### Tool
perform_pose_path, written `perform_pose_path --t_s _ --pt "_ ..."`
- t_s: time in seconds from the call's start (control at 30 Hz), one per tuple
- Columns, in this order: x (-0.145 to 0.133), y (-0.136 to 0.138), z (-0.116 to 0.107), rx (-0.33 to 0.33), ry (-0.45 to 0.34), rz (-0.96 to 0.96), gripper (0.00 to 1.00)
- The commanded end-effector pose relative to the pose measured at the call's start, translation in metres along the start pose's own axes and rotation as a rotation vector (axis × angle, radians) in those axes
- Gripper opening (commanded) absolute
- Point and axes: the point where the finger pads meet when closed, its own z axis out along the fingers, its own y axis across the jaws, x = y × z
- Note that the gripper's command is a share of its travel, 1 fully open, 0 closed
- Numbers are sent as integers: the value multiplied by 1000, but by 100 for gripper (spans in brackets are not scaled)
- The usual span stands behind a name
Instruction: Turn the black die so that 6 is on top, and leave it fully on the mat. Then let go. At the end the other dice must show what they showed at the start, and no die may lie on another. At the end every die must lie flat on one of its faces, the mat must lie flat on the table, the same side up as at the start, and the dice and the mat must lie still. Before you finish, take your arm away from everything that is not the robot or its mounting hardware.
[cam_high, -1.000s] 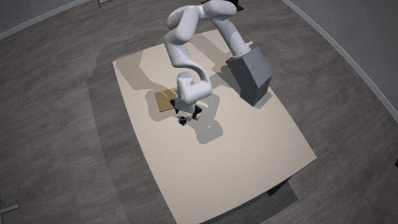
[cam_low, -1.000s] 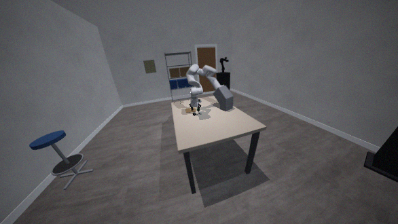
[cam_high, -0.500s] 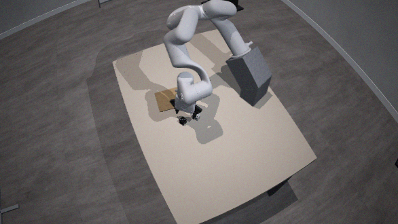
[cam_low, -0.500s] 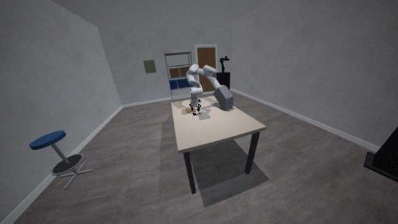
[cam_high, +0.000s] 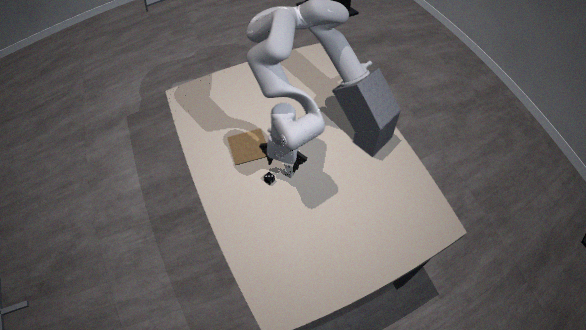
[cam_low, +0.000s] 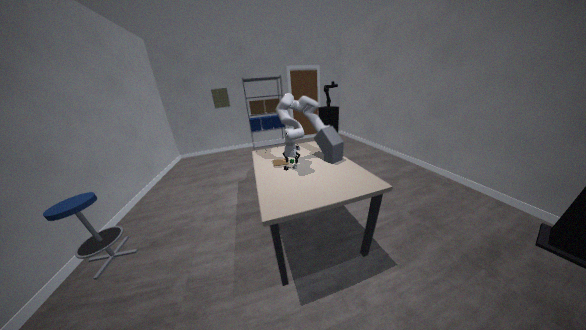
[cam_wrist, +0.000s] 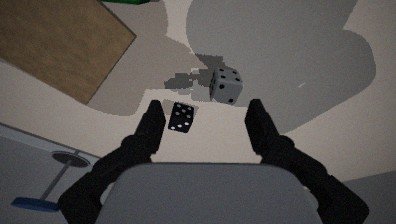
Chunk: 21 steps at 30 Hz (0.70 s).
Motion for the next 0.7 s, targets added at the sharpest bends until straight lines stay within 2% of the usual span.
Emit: perform_pose_path --t_s 0.0,0.27,0.67 --pt "16 20 -1 3 -10 2 100" --pt "27 31 -1 3 -10 2 100" --pt "27 32 -1 3 -10 2 100"
